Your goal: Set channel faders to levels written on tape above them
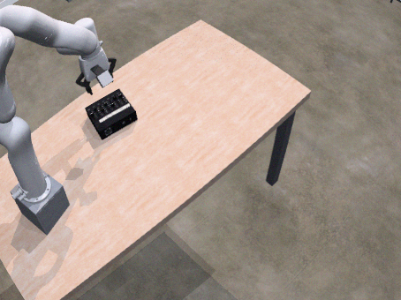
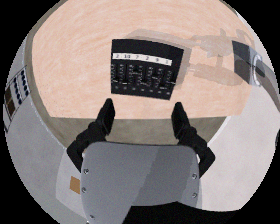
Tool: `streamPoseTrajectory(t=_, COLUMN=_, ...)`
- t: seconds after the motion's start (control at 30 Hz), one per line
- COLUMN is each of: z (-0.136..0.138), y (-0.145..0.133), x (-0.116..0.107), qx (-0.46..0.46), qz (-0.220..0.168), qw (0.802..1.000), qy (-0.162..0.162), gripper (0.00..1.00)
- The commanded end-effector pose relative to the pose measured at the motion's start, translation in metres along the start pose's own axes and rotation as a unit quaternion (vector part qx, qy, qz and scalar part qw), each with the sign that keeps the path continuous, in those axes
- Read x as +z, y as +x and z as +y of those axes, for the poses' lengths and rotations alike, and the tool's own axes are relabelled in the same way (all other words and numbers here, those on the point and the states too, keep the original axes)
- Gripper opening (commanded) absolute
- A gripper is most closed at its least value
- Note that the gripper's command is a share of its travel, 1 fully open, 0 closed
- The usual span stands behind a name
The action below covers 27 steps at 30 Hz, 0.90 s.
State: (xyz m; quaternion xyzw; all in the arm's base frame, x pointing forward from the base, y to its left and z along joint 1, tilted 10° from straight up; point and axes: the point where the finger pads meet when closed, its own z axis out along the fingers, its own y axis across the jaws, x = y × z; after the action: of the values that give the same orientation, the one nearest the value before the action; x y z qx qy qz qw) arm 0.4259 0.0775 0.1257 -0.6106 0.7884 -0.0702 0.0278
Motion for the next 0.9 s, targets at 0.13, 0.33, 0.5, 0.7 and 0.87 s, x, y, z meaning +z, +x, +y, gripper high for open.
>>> streamPoseTrajectory(t=0.13, z=0.002, y=0.023, x=-0.019, qx=-0.029, qz=-0.051, qw=0.998, qy=0.016, gripper=1.00)
streamPoseTrajectory(t=0.33, z=0.002, y=0.023, x=-0.019, qx=-0.029, qz=-0.051, qw=0.998, qy=0.016, gripper=1.00)
streamPoseTrajectory(t=0.5, z=-0.010, y=0.011, x=-0.007, qx=-0.013, qz=-0.051, qw=0.999, qy=0.015, gripper=1.00)
streamPoseTrajectory(t=0.7, z=-0.039, y=-0.024, x=0.034, qx=0.031, qz=-0.050, qw=0.998, qy=0.011, gripper=1.00)
streamPoseTrajectory(t=0.87, z=-0.047, y=-0.037, x=0.052, qx=0.047, qz=-0.051, qw=0.998, qy=0.009, gripper=0.00)
